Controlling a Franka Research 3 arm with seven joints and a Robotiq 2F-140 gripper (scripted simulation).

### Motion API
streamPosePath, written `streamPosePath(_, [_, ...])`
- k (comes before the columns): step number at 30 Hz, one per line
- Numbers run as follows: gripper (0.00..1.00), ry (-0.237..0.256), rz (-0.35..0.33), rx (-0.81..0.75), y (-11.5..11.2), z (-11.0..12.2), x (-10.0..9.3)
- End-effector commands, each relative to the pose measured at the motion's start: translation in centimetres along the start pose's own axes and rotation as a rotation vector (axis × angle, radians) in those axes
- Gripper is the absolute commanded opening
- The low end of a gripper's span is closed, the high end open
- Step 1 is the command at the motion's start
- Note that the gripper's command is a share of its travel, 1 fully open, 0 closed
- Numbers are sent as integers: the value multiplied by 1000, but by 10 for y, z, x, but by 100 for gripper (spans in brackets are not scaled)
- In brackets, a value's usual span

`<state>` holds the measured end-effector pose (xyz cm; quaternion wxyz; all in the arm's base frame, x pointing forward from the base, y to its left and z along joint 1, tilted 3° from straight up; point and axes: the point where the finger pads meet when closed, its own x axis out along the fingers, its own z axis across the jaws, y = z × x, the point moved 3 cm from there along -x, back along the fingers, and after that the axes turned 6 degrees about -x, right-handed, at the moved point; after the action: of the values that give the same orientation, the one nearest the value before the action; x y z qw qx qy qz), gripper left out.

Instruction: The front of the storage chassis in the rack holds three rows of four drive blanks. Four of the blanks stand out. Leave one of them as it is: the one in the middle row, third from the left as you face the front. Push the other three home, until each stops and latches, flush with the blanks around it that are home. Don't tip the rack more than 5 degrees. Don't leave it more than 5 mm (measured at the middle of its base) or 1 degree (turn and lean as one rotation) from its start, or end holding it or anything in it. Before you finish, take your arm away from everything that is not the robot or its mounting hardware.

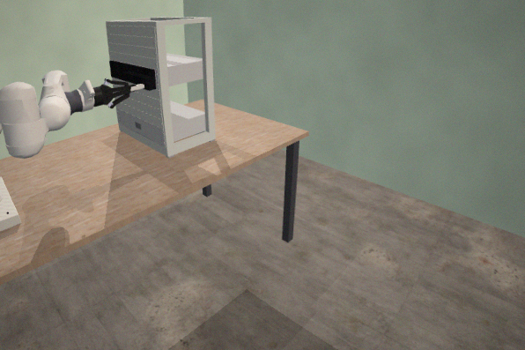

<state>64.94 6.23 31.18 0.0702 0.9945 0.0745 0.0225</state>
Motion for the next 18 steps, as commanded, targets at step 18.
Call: streamPosePath(18, [0, -2, -9, 6, -4, 0, 10])
